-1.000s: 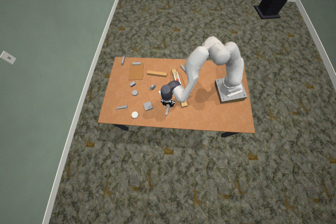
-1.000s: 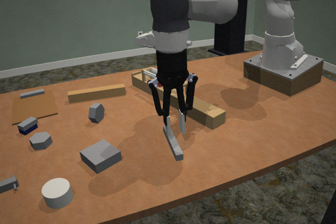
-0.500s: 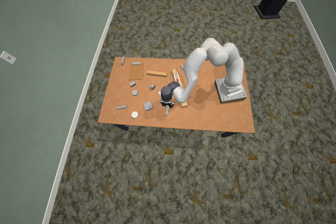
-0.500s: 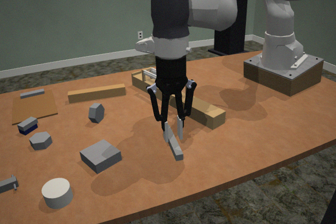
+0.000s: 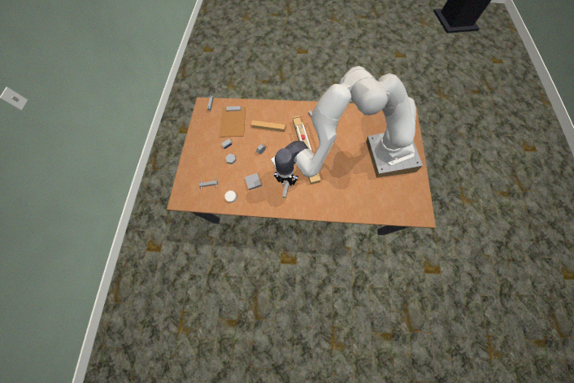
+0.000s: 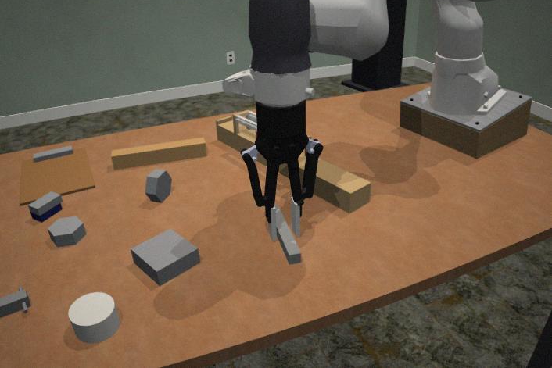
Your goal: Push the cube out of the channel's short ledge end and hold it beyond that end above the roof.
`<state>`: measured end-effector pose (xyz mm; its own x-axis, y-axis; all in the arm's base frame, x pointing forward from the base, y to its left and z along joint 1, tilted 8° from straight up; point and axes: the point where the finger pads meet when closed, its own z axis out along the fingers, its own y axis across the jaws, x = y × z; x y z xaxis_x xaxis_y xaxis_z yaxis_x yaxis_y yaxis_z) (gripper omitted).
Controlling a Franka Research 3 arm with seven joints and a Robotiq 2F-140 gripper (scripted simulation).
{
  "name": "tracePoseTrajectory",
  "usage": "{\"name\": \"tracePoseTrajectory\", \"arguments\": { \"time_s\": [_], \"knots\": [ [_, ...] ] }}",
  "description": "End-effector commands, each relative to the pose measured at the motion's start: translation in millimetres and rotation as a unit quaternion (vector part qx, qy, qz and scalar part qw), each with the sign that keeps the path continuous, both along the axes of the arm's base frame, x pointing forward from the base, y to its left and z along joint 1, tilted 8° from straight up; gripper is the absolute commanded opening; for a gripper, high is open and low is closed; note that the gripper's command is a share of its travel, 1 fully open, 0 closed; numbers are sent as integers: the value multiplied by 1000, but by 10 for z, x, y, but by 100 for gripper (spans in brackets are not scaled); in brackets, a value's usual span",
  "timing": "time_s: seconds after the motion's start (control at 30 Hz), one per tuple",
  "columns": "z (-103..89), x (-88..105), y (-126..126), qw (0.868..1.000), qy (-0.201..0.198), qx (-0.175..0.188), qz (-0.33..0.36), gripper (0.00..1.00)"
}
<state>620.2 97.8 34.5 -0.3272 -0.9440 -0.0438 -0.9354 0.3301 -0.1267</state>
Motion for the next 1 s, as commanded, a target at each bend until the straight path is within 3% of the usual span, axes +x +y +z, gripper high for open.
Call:
{"name": "tracePoseTrajectory", "arguments": {
  "time_s": [0.0, 0.93, 0.97],
  "knots": [
    [6, 24, 3, 1000, -3, 1, -4, 23],
    [6, 24, 3, 1000, -3, 1, -4, 23],
    [6, 24, 3, 1000, -3, 1, -4, 0]
  ]
}}
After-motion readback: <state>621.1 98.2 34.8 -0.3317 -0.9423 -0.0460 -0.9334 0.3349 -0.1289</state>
